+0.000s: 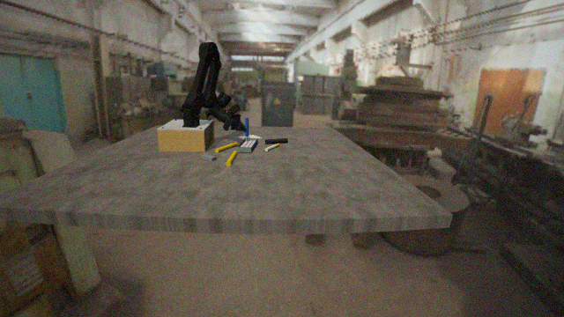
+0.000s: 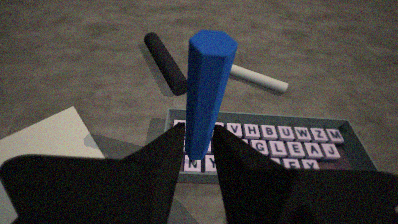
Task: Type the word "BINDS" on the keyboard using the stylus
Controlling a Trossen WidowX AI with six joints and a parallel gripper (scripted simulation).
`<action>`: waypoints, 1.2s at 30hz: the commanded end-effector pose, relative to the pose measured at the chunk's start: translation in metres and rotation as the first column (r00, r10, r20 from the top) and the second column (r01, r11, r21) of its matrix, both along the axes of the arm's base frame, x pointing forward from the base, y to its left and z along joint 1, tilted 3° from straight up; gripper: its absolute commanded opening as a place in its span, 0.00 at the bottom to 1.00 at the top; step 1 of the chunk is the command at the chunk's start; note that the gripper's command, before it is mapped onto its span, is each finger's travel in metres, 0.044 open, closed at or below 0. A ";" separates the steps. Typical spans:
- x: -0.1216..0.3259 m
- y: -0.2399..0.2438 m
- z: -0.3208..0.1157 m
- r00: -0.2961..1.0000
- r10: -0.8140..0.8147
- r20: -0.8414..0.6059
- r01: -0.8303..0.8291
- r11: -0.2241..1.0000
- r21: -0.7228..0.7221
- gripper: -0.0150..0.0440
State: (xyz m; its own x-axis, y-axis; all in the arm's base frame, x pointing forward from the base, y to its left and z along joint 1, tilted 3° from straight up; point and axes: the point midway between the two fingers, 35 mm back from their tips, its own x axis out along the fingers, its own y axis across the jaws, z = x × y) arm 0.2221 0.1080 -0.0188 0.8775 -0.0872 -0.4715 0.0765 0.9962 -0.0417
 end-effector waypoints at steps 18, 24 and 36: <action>0.001 0.003 0.028 1.000 0.003 -0.001 -0.003 1.000 0.001 0.39; 0.000 0.003 0.037 1.000 0.003 -0.001 -0.003 1.000 0.001 0.39; 0.001 0.002 0.035 1.000 0.006 -0.005 -0.006 1.000 -0.002 0.25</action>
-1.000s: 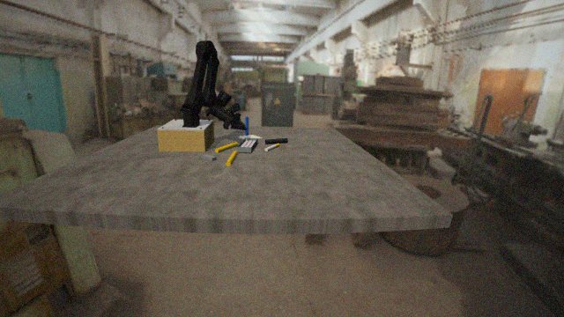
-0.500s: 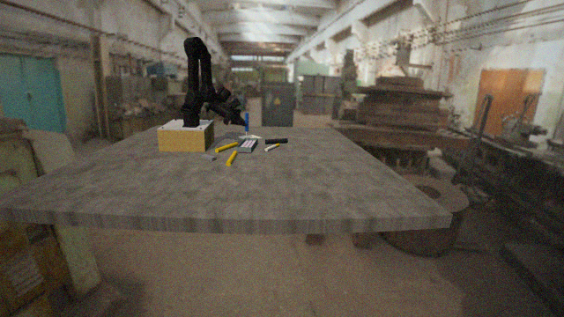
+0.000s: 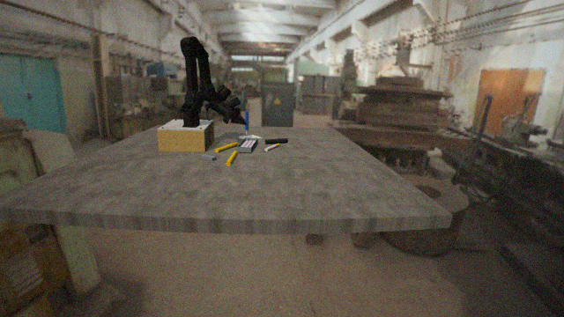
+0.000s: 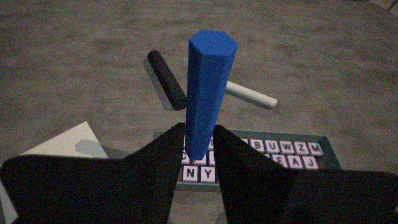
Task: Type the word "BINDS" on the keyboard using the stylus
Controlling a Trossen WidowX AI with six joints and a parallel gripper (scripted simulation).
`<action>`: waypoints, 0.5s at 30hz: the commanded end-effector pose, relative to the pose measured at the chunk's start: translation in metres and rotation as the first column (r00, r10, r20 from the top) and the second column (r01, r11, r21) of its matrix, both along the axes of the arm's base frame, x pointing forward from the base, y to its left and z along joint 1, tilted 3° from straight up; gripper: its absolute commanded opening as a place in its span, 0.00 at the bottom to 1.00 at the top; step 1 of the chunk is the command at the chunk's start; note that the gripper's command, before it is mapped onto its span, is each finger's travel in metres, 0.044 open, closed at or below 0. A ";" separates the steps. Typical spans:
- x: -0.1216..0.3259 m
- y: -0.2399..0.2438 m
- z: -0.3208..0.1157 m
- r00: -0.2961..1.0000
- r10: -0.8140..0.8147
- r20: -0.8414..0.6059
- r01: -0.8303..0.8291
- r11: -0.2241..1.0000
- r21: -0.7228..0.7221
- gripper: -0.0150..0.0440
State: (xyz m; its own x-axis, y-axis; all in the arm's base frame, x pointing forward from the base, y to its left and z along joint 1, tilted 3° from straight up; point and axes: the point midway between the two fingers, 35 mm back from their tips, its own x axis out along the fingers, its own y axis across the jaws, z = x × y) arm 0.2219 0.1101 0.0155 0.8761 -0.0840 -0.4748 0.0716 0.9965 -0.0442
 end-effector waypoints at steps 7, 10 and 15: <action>0.015 -0.008 0.005 1.000 -0.002 0.003 0.002 1.000 0.002 0.25; 0.018 -0.010 0.006 1.000 -0.002 0.006 0.002 1.000 0.001 0.25; 0.019 -0.010 0.003 1.000 -0.002 0.005 0.002 1.000 0.001 0.25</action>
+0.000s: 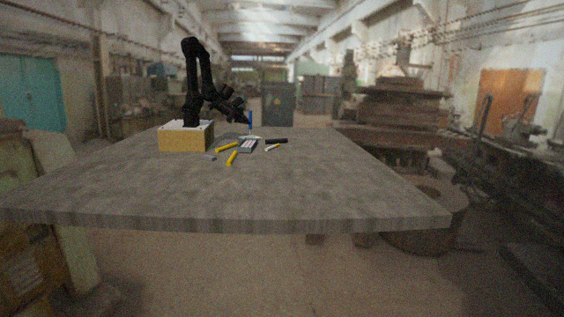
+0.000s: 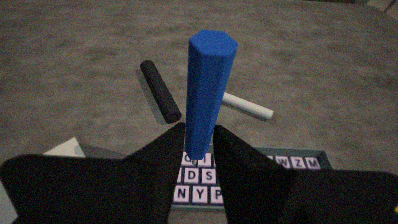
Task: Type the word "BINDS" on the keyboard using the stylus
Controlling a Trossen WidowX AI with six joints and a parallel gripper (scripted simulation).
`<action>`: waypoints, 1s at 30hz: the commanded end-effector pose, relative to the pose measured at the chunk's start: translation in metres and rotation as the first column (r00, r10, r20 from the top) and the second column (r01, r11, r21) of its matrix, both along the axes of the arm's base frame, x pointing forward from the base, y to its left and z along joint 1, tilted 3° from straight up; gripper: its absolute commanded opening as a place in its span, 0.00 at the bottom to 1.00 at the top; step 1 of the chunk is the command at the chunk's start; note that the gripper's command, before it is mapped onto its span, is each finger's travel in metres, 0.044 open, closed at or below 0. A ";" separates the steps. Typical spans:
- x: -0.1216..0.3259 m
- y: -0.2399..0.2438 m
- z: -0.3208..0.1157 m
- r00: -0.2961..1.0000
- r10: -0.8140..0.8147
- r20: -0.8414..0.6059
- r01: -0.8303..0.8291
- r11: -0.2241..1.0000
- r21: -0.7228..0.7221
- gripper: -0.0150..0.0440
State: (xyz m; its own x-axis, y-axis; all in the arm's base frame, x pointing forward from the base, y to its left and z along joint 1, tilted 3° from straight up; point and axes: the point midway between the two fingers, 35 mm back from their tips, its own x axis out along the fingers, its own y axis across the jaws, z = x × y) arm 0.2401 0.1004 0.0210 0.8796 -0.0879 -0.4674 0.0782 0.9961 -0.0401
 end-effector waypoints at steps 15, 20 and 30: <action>0.000 -0.002 -0.020 1.000 0.004 -0.004 -0.004 1.000 -0.003 0.34; 0.000 -0.001 -0.022 1.000 0.004 -0.004 -0.004 1.000 -0.003 0.39; 0.000 -0.001 -0.022 1.000 0.004 -0.004 -0.004 1.000 -0.003 0.39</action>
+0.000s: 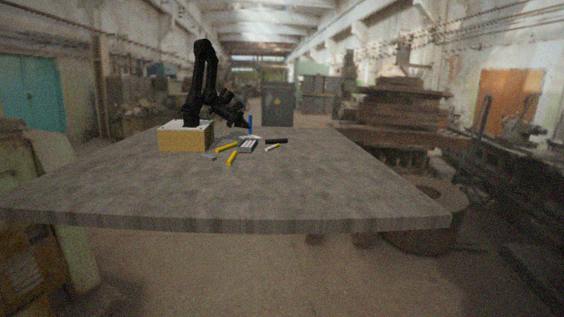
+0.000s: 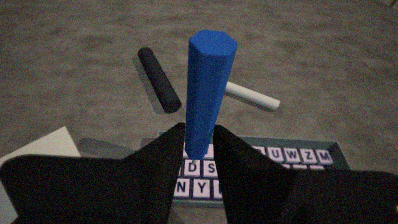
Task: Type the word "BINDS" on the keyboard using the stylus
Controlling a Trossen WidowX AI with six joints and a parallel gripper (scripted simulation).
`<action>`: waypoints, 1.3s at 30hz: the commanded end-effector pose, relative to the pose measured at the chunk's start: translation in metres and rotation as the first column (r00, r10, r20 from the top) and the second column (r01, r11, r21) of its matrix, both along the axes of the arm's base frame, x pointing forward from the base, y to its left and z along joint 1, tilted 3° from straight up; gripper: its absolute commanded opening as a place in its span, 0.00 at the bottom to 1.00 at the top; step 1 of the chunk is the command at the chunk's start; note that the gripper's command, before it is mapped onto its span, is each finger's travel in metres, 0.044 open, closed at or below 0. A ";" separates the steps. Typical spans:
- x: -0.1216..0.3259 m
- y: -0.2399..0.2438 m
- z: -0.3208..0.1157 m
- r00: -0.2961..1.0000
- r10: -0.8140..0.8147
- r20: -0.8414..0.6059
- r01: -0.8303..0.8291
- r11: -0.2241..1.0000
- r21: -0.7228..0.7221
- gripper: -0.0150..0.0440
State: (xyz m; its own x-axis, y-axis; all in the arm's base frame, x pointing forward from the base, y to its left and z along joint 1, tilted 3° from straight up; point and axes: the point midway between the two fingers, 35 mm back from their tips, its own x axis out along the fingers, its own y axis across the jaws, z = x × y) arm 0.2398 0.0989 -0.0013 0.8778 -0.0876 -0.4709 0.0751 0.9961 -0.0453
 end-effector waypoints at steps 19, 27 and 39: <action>0.001 0.000 -0.009 1.000 0.001 0.000 -0.001 1.000 0.002 0.39; 0.001 0.000 -0.013 1.000 0.001 0.000 -0.001 1.000 0.001 0.39; 0.001 0.000 -0.018 1.000 0.001 0.000 -0.001 1.000 0.001 0.39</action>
State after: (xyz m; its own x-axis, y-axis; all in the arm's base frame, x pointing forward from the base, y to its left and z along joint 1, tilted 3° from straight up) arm 0.2409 0.0983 -0.0178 0.8787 -0.0897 -0.4688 0.0785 0.9960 -0.0433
